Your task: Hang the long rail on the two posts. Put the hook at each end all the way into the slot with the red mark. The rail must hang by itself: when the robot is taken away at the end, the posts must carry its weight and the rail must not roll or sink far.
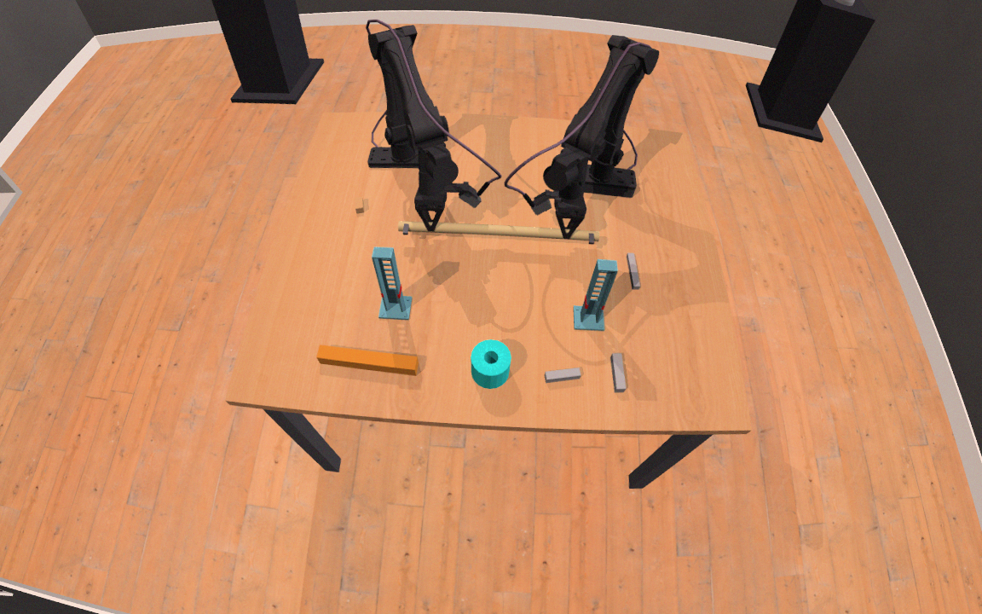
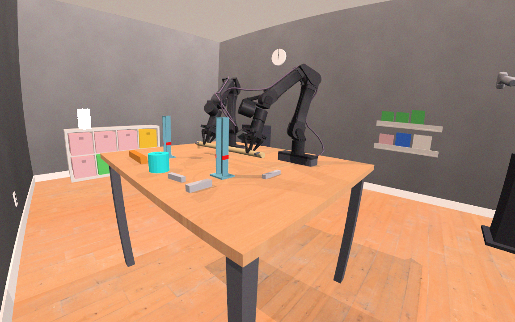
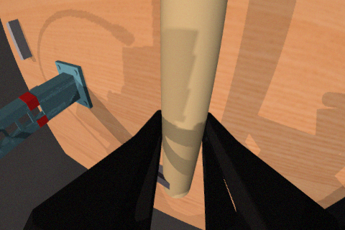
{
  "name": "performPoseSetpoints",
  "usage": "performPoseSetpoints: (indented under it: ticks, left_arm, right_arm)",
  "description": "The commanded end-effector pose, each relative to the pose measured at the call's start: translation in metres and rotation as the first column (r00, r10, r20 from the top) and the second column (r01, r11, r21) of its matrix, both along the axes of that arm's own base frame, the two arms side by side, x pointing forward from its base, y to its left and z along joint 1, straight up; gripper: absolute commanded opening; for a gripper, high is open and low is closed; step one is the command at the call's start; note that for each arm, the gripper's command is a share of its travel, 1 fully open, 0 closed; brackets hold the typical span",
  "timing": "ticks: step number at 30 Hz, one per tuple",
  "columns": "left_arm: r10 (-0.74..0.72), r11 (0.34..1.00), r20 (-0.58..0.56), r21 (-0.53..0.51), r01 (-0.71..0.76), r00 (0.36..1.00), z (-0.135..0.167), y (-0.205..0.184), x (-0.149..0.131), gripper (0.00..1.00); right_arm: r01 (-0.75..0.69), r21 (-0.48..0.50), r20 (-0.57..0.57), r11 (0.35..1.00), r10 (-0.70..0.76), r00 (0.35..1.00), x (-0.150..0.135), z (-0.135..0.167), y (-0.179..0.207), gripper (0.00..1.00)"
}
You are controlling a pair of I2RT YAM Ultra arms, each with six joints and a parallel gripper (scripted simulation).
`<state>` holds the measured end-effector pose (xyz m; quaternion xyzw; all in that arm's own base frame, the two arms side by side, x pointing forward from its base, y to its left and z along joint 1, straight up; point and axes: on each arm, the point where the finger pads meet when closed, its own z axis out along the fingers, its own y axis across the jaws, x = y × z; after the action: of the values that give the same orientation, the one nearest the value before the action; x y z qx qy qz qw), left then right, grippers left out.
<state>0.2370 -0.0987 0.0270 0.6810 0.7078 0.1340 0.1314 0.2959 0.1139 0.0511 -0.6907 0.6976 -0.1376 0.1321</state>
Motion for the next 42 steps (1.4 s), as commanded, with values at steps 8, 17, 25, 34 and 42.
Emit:
performPoseSetpoints:
  ticks: [8,17,25,34,42]
  left_arm:
    - [0.0,1.0,0.201,0.007,-0.002,0.98,0.02,-0.001,0.031,0.18]
    - [0.0,1.0,0.218,0.006,-0.001,0.976,0.021,-0.001,0.059,0.18]
    - [0.0,1.0,0.219,0.005,-0.001,0.976,0.021,-0.001,0.088,0.18]
    - [-0.002,1.0,0.218,0.005,0.001,0.976,0.022,-0.002,0.12,0.18]
    - [-0.003,1.0,0.216,0.003,0.002,0.976,0.022,-0.002,0.142,0.18]
  right_arm:
    - [0.011,0.003,0.207,1.0,-0.011,0.978,0.031,0.026,0.001,0.19]
    - [0.012,0.004,0.225,1.0,-0.013,0.974,0.058,0.028,-0.001,0.19]
    - [0.012,0.004,0.226,1.0,-0.012,0.974,0.087,0.028,-0.003,0.19]
    - [0.013,0.006,0.224,1.0,-0.014,0.974,0.119,0.028,-0.005,0.19]
    - [0.014,0.008,0.222,1.0,-0.016,0.975,0.141,0.029,-0.007,0.19]
